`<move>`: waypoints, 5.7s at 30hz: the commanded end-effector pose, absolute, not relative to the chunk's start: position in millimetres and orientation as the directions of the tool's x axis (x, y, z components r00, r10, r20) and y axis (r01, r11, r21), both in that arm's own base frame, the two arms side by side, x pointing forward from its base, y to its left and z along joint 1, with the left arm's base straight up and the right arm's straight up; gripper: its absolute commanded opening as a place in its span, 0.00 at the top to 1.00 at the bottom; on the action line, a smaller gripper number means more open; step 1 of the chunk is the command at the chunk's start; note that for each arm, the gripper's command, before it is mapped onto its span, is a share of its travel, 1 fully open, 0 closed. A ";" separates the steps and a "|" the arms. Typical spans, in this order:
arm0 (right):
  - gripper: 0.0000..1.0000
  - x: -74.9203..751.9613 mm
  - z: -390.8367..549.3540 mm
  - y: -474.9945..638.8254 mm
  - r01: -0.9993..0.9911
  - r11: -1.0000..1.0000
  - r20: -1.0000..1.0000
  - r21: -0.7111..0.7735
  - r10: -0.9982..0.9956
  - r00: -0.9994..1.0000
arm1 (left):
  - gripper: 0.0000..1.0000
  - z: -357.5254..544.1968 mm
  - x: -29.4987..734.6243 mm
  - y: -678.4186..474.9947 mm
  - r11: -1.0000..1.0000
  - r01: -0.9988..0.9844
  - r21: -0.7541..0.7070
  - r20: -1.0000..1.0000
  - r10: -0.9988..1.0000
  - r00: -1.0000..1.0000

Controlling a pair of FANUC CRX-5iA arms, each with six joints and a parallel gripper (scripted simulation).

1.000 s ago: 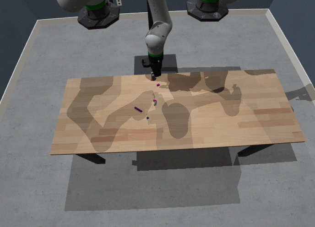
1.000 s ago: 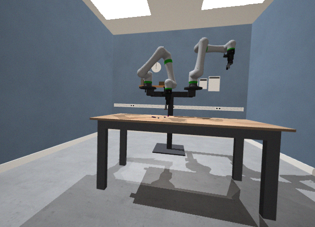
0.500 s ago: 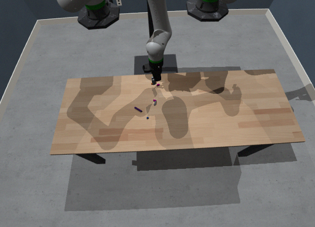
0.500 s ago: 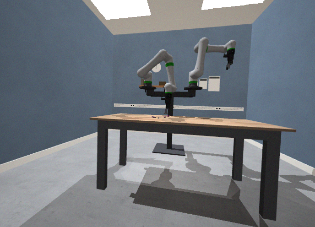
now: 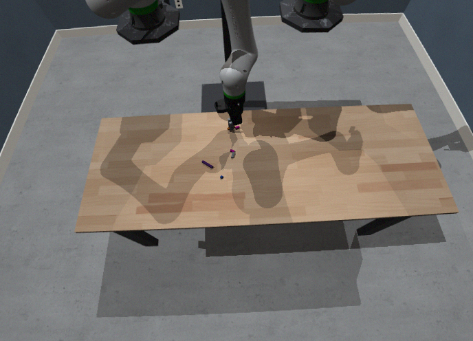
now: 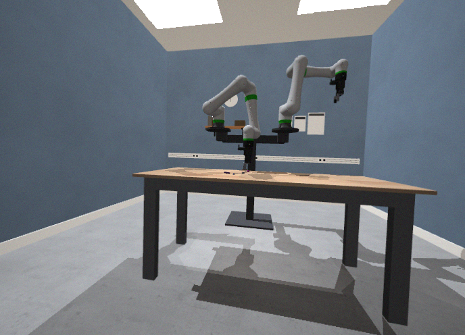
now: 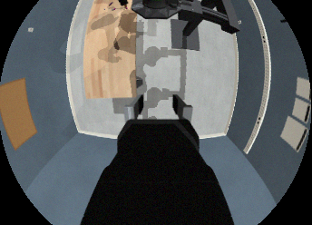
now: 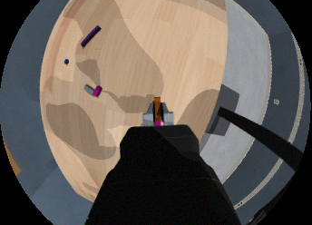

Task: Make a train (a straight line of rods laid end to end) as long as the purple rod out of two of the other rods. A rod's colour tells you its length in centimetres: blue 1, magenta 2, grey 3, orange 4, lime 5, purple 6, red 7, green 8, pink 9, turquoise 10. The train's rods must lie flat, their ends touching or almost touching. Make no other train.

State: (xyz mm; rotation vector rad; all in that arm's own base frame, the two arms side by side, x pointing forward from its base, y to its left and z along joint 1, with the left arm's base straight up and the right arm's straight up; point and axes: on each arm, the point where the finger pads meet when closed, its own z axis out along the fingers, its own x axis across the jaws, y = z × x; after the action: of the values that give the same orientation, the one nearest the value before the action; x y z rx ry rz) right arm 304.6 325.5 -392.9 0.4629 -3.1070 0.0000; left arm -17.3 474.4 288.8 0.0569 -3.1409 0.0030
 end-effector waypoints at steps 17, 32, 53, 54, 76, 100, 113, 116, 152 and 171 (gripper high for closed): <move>0.76 305.1 -392.4 326.2 -0.292 0.957 -0.001 0.001 -0.292 -0.957 | 0.00 289.7 -17.2 474.7 0.999 -0.036 0.000 0.000 -0.036 -0.999; 0.76 305.1 -392.4 326.2 -0.292 0.957 -0.001 0.001 -0.292 -0.957 | 0.00 289.7 -17.2 474.7 0.999 -0.036 0.000 0.000 -0.036 -0.999; 0.76 305.1 -402.6 326.2 -0.292 0.957 -0.001 0.001 -0.292 -0.957 | 0.00 289.7 -17.2 474.7 0.999 -0.036 0.000 0.000 -0.036 -0.999; 0.76 305.1 -402.9 326.2 -0.292 0.957 -0.001 0.001 -0.292 -0.957 | 0.00 289.7 -17.2 474.7 0.999 -0.036 0.000 0.000 -0.036 -0.999; 0.76 305.1 -403.3 326.2 -0.292 0.957 -0.001 0.001 -0.292 -0.957 | 0.00 289.7 -17.2 474.7 0.999 -0.036 0.000 0.000 -0.036 -0.999; 0.76 305.0 -403.3 326.5 -0.292 0.957 -0.001 0.001 -0.292 -0.957 | 0.00 289.7 -17.2 474.7 0.999 -0.036 0.000 0.000 -0.036 -0.999; 0.76 304.4 -403.3 329.0 -0.292 0.957 -0.001 0.001 -0.292 -0.957 | 0.00 289.7 -17.2 474.7 0.999 -0.036 0.000 0.000 -0.036 -0.999; 0.76 304.4 -403.3 329.1 -0.292 0.957 -0.001 0.001 -0.292 -0.957 | 0.00 289.7 -17.2 474.7 0.999 -0.036 0.000 0.000 -0.036 -0.999; 0.46 304.4 -403.3 329.1 -0.292 0.957 -0.001 0.001 -0.292 -0.957 | 0.00 289.7 -17.2 474.7 0.999 -0.036 0.000 0.000 -0.036 -0.999; 0.46 304.4 -369.2 329.1 -0.292 0.957 -0.001 0.001 -0.292 -0.957 | 0.00 289.7 -17.2 474.7 0.999 -0.036 0.000 0.000 -0.036 -0.999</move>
State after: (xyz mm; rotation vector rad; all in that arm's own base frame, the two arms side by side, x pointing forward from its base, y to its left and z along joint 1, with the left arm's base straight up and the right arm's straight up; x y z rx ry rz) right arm 303.9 328.5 -381.3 0.4629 -3.1070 0.0001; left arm -17.3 474.4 288.8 0.0569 -3.1409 0.0030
